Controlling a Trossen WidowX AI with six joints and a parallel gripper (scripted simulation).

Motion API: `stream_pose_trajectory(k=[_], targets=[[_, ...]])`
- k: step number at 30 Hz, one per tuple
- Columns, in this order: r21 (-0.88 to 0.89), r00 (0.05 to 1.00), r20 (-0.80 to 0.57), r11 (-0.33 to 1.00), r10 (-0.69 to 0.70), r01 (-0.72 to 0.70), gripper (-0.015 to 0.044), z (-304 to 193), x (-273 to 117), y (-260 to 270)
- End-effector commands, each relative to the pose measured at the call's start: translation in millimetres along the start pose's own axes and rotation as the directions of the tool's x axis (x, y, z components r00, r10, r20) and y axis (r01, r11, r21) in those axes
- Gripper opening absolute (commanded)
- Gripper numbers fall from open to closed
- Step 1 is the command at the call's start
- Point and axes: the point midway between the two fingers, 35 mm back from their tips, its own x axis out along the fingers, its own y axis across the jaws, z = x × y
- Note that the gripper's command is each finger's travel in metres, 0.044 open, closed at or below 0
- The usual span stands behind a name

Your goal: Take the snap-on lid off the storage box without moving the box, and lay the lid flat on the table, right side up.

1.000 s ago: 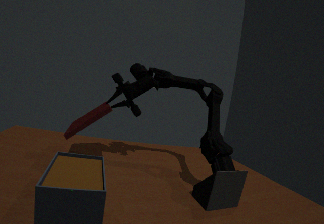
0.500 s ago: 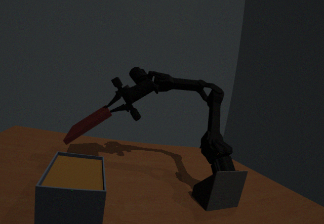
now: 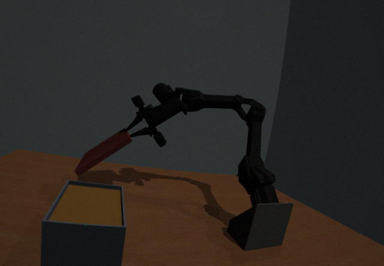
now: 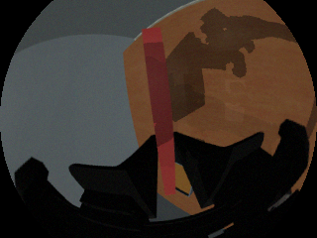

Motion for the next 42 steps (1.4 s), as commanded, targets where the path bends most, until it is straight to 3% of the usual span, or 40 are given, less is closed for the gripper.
stream_pose_trajectory(k=[1, 42], targets=[[-0.003, 1.0, -0.003, 1.0, 0.013, -0.013, 0.0, -0.4, 1.5, 0.0], [-0.004, 1.0, -0.001, 1.0, 0.014, -0.014, 0.0, -0.1, 22.4, -24.5]])
